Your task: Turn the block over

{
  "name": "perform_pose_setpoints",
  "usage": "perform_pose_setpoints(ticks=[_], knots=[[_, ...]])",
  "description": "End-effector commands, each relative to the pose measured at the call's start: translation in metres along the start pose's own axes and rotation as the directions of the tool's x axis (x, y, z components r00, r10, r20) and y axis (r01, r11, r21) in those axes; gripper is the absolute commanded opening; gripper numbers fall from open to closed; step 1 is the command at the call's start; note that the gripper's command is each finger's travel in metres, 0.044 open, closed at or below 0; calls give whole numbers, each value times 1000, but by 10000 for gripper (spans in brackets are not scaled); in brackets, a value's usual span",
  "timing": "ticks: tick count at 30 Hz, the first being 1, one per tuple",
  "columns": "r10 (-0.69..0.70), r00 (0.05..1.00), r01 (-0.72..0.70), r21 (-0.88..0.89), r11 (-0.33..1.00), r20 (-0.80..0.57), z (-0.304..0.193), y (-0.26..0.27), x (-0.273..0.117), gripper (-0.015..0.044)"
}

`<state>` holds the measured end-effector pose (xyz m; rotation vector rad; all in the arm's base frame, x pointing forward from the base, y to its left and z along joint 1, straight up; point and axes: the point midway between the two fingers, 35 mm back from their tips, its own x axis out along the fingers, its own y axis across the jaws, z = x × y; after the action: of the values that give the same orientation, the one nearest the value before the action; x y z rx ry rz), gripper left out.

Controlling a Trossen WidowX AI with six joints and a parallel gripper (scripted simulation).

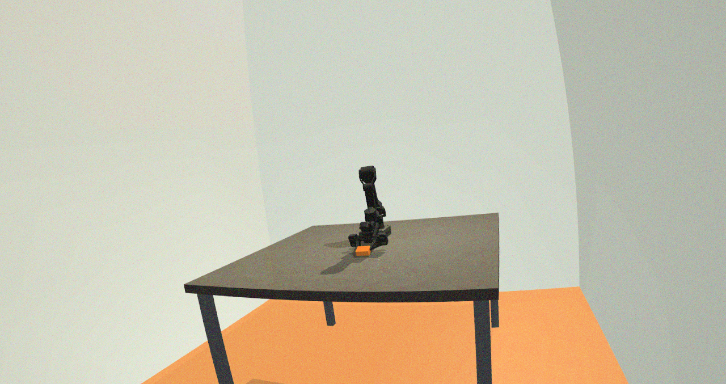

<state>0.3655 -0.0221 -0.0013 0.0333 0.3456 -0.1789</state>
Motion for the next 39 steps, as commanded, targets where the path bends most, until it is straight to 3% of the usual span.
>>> perform_pose_setpoints(ticks=[1,3,20,39], knots=[[-4,1000,4,-4,1000,2,0,-1,-1,0],[-4,1000,4,-4,1000,2,0,-1,-1,0],[-4,1000,4,-4,1000,2,0,-1,-1,440],[-4,1000,4,-4,1000,2,0,-1,-1,440]])
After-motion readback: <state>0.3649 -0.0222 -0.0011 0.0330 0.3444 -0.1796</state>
